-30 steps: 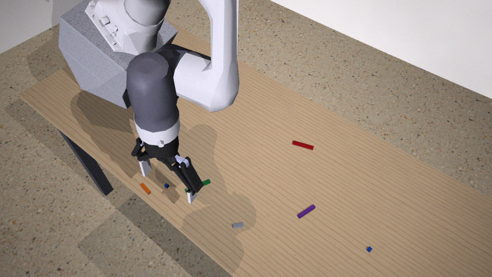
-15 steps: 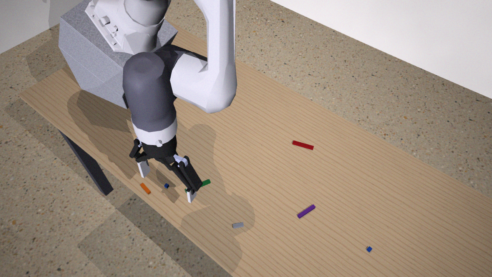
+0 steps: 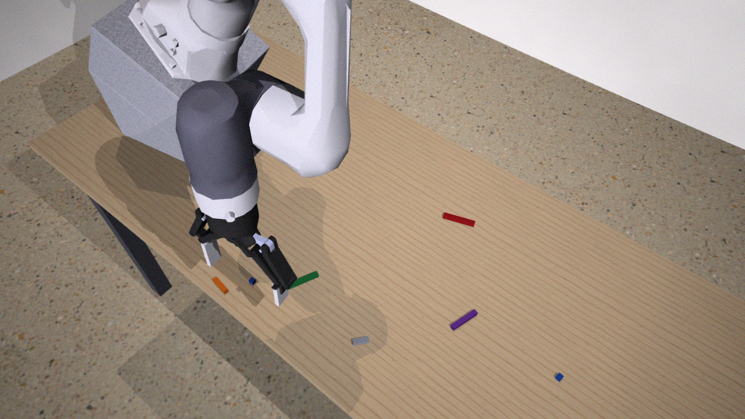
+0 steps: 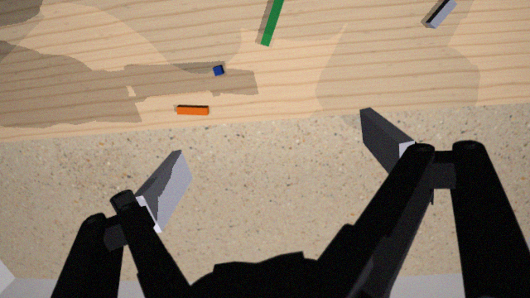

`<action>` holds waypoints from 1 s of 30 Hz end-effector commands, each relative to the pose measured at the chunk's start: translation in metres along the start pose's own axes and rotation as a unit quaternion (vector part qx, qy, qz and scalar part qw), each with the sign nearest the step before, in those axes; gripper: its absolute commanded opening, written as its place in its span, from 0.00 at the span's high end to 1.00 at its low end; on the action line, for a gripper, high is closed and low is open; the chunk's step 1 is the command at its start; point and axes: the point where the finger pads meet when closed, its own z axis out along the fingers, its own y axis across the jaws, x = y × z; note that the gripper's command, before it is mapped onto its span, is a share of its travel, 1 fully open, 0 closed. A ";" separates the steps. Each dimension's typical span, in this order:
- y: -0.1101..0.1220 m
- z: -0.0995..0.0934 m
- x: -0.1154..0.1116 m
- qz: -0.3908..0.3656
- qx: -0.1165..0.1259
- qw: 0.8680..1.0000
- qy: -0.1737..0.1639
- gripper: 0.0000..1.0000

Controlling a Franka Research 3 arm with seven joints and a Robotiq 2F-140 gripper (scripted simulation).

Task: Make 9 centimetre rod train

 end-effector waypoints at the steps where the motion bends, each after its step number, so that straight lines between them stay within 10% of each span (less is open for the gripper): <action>1: -0.002 0.003 0.001 -0.018 -0.006 1.000 0.003 0.00; 30: -0.019 0.011 -0.001 -0.008 -0.008 1.000 0.004 0.00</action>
